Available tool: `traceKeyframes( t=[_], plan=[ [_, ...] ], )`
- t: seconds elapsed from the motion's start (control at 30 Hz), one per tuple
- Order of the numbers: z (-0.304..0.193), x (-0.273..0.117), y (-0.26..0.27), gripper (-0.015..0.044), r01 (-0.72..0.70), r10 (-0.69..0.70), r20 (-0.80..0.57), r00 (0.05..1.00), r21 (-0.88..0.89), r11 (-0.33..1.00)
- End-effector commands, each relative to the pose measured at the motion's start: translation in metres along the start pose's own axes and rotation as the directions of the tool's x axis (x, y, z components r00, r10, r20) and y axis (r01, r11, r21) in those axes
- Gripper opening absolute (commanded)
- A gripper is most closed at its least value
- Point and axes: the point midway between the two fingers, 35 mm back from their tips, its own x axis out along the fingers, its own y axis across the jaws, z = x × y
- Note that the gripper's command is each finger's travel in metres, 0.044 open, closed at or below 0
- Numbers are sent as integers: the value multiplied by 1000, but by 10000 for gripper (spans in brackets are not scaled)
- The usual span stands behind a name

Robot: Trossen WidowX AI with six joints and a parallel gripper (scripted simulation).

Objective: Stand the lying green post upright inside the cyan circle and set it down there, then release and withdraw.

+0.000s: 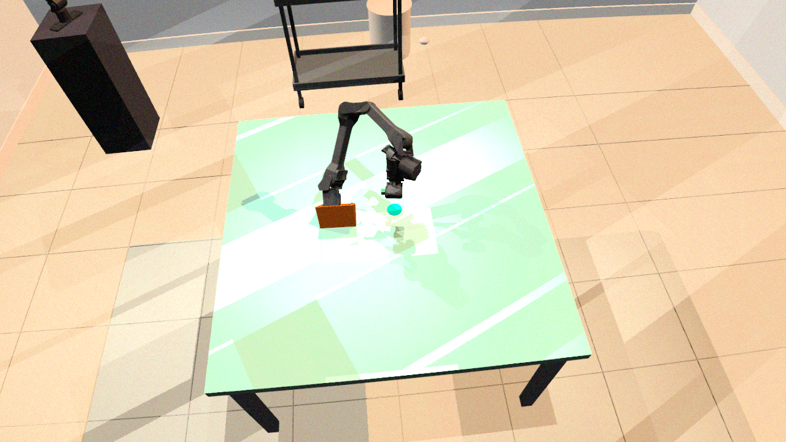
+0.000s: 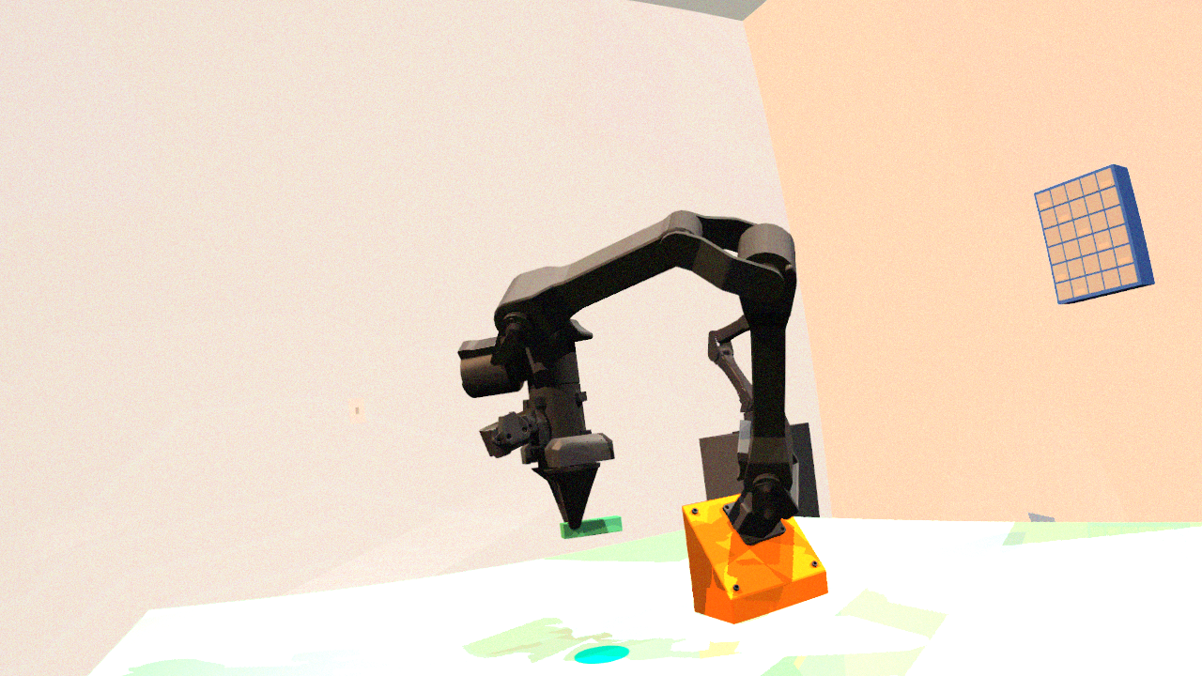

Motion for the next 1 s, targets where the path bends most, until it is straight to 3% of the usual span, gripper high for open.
traceKeyframes(
  t=[0.0, 0.2, 0.97],
  plan=[
    [-3, 0, 13, 23, -5, 5, 2, 1000, 118, 993],
    [-6, -1, 24, 23, -7, 7, 1, 1000, 241, 970],
    [-16, 3, 28, 23, 77, -88, 34, 996, 240, 968]
  ],
)
